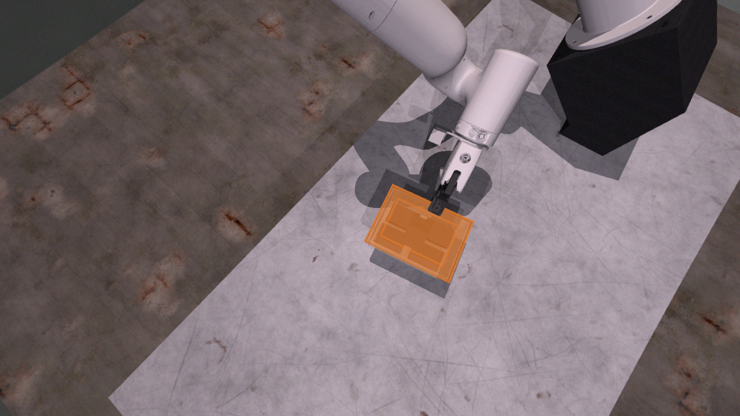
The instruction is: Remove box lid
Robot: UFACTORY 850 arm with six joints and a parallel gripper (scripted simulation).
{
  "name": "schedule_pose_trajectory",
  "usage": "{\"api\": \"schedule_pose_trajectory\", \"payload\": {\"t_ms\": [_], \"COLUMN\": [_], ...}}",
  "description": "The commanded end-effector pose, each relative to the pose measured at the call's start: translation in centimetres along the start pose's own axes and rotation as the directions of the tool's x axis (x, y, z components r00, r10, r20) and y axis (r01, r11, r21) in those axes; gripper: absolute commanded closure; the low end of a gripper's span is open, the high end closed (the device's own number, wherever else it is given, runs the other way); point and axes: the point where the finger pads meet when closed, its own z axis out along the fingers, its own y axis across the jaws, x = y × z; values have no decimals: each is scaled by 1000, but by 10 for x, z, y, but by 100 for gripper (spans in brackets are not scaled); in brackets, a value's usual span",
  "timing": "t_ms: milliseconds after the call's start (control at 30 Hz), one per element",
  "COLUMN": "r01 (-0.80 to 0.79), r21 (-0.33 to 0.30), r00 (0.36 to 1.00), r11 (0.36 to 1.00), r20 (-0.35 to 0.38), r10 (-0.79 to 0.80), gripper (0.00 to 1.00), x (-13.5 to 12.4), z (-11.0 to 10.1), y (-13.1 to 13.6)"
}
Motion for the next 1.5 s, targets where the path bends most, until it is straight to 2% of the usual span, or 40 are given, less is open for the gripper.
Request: {"api": "schedule_pose_trajectory", "payload": {"t_ms": [0, 1167, 1200, 1467], "r01": [0, 0, 0, 0], "r21": [1, 1, 1, 1], "r00": [1000, 1000, 1000, 1000], "r11": [1000, 1000, 1000, 1000], "r20": [0, 0, 0, 0], "r10": [0, 0, 0, 0], "gripper": [68, 68, 100, 100], "x": [0, 0, 0, 0], "z": [0, -1, -1, -1], "y": [-1, -1, -1, -1]}}
